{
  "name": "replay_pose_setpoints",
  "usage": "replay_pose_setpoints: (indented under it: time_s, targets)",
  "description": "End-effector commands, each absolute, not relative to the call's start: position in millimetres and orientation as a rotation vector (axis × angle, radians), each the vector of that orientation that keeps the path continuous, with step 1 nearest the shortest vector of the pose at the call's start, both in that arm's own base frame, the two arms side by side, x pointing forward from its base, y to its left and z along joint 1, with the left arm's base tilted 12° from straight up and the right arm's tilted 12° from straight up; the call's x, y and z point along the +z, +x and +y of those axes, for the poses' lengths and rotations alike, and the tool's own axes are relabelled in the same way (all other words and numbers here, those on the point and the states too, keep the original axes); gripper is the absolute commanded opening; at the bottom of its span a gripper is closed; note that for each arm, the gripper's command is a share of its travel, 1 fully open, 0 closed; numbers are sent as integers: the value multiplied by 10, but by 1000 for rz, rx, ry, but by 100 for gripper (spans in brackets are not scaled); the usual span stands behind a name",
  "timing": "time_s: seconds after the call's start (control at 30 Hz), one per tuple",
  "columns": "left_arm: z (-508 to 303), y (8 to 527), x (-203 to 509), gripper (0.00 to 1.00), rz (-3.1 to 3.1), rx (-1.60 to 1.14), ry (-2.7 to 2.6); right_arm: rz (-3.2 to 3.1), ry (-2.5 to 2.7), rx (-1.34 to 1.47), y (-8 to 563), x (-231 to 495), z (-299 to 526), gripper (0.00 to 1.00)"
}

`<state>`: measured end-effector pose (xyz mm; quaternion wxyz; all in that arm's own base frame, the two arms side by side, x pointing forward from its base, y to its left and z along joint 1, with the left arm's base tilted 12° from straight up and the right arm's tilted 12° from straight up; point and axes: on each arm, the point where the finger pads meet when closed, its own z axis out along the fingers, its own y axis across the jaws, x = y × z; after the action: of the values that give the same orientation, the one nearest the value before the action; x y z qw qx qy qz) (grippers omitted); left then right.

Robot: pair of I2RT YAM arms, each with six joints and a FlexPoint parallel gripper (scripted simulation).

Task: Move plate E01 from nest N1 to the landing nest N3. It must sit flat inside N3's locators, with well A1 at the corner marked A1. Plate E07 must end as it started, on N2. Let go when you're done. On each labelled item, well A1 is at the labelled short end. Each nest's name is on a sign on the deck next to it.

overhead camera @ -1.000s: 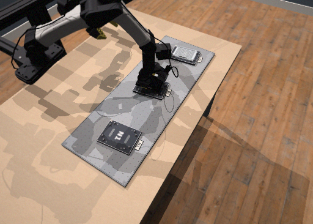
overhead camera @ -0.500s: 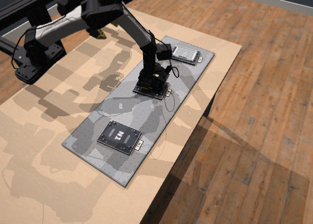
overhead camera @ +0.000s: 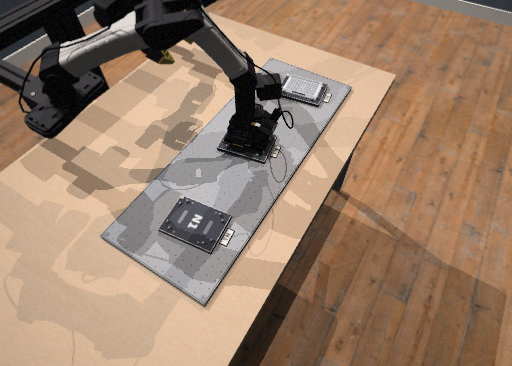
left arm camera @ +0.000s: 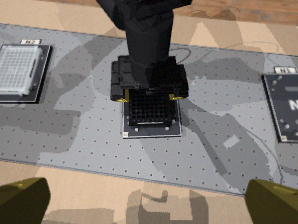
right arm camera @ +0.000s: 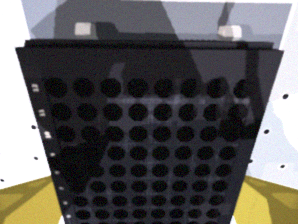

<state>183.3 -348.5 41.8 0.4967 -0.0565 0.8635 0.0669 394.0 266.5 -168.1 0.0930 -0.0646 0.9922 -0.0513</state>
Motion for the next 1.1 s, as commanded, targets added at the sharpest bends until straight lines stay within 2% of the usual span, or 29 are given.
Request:
replay_pose_setpoints:
  time_s: [0.0, 0.53, 0.6, 0.77, 0.83, 0.87, 1.07]
  targets:
    - [-3518, 1816, 455, 100, 2085, 147, -142, 2942, -183, -141, 4025, -1820, 2633, 75]
    - [-3518, 1816, 455, 100, 2085, 147, -142, 2958, -177, -169, 4006, -2049, 2559, 75]
    - [-3518, 1816, 455, 100, 2085, 147, -142, 2934, -173, -144, 4042, -1809, 2712, 75]
    - [-3518, 1816, 455, 100, 2085, 147, -142, 2935, -183, -141, 4016, -1774, 2758, 75]
    - [-3518, 1816, 455, 100, 2085, 147, -142, 2945, -181, -150, 4009, -1798, 2694, 98]
    - [-3518, 1816, 455, 100, 2085, 147, -142, 2945, -186, -152, 3972, -1786, 2730, 100]
    - [-3518, 1816, 455, 100, 2085, 147, -142, 2935, -187, -163, 3926, -1515, 2738, 100]
